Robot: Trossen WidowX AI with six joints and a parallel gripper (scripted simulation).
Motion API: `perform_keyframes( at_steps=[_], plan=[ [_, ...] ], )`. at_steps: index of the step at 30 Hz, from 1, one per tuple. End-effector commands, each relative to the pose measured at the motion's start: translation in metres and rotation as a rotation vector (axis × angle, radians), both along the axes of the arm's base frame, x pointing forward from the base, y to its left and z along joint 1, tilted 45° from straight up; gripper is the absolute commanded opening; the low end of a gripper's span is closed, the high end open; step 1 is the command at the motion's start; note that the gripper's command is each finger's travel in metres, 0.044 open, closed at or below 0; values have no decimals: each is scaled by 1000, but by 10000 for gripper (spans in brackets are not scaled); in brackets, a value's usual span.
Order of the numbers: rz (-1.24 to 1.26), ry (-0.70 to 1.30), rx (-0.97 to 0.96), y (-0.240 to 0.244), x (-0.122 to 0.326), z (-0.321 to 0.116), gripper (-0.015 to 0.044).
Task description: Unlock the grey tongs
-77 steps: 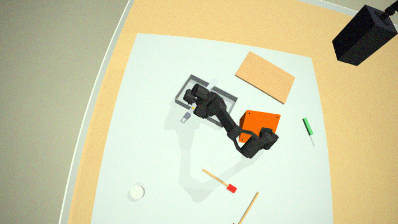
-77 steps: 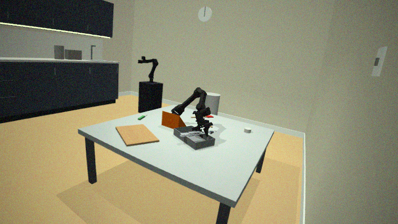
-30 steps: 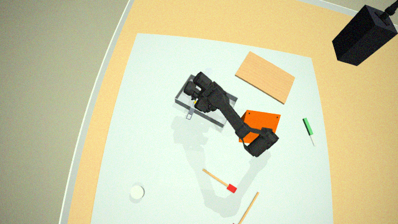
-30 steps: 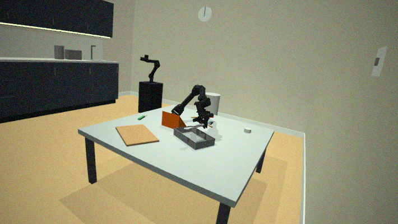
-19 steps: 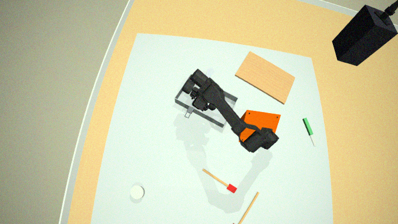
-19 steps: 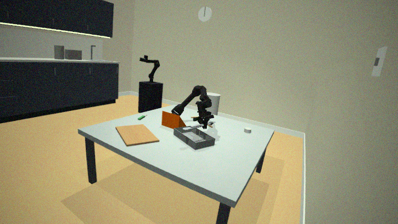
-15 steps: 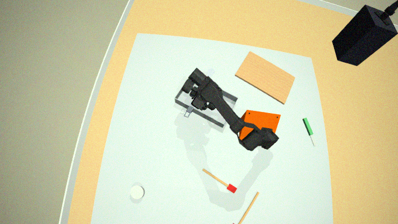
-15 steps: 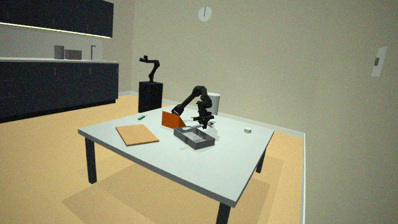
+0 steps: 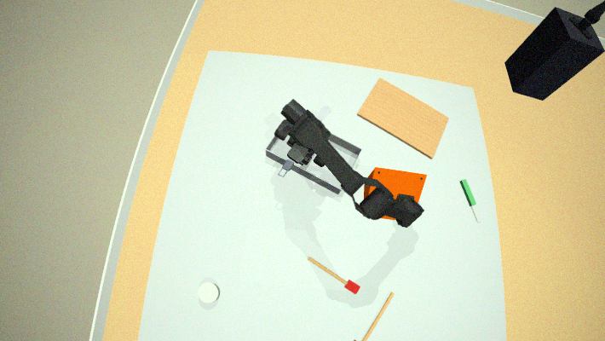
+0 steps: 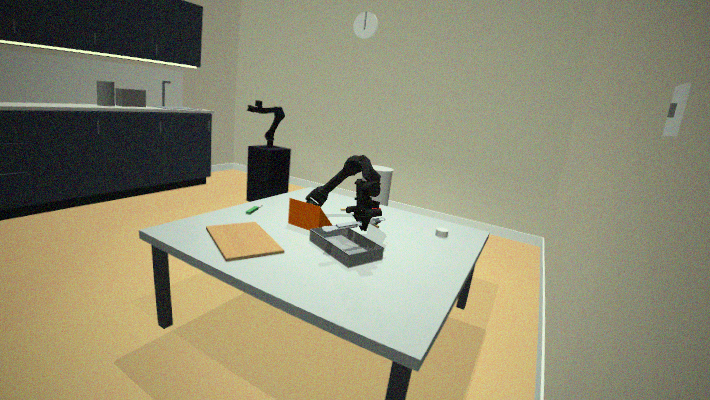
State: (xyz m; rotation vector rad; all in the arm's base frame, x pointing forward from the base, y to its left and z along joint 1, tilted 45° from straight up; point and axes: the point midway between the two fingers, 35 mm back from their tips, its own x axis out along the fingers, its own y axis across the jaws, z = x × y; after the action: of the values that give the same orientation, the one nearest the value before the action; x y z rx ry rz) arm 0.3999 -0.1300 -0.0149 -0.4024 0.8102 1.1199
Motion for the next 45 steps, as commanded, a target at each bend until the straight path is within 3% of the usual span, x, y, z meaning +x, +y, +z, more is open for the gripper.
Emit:
perform_keyframes(
  at_steps=[1, 26, 45],
  plan=[
    [15, 25, 1, -2, 1, 2, -150],
    [59, 208, 74, -1, -12, 2, -150],
    [-285, 500, 83, -109, -86, -99, -150]
  ],
)
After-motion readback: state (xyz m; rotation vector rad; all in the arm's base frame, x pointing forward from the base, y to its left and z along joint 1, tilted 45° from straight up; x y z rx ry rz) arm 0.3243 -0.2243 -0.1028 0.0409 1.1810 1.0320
